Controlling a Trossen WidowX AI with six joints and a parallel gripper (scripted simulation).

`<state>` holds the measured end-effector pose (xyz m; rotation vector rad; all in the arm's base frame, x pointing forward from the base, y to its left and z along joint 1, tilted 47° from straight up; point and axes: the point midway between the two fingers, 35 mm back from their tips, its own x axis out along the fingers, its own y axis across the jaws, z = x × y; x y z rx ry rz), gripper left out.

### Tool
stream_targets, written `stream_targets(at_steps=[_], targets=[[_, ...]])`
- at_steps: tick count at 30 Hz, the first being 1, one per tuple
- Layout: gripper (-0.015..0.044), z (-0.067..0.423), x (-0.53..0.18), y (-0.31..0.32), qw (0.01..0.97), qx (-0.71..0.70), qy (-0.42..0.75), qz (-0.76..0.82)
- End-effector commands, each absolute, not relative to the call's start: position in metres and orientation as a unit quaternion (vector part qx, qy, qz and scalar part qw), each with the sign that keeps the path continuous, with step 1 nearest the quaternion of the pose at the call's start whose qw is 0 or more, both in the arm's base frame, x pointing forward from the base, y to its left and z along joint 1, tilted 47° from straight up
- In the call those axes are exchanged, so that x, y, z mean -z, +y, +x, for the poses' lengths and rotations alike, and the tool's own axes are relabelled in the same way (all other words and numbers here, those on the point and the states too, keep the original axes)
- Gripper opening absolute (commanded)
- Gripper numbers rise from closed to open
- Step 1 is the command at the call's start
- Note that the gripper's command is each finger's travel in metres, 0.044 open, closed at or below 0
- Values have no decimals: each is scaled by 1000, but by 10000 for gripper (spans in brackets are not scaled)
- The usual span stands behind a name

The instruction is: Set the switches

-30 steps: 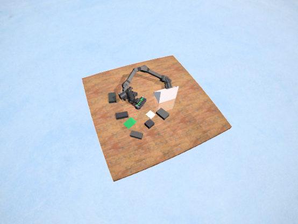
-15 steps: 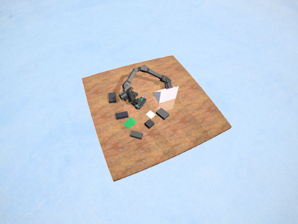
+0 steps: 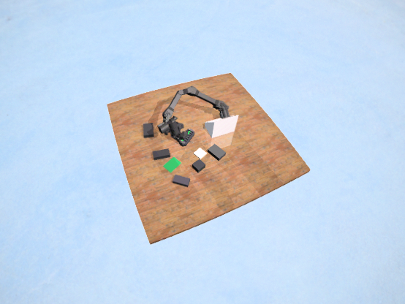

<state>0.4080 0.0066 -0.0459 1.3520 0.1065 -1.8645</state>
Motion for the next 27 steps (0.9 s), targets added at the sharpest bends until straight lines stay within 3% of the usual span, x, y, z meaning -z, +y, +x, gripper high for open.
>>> stream_targets(at_steps=[1,27], targets=[[0,406,48,8,405,739,42,536],[0,388,65,22,405,739,42,536]])
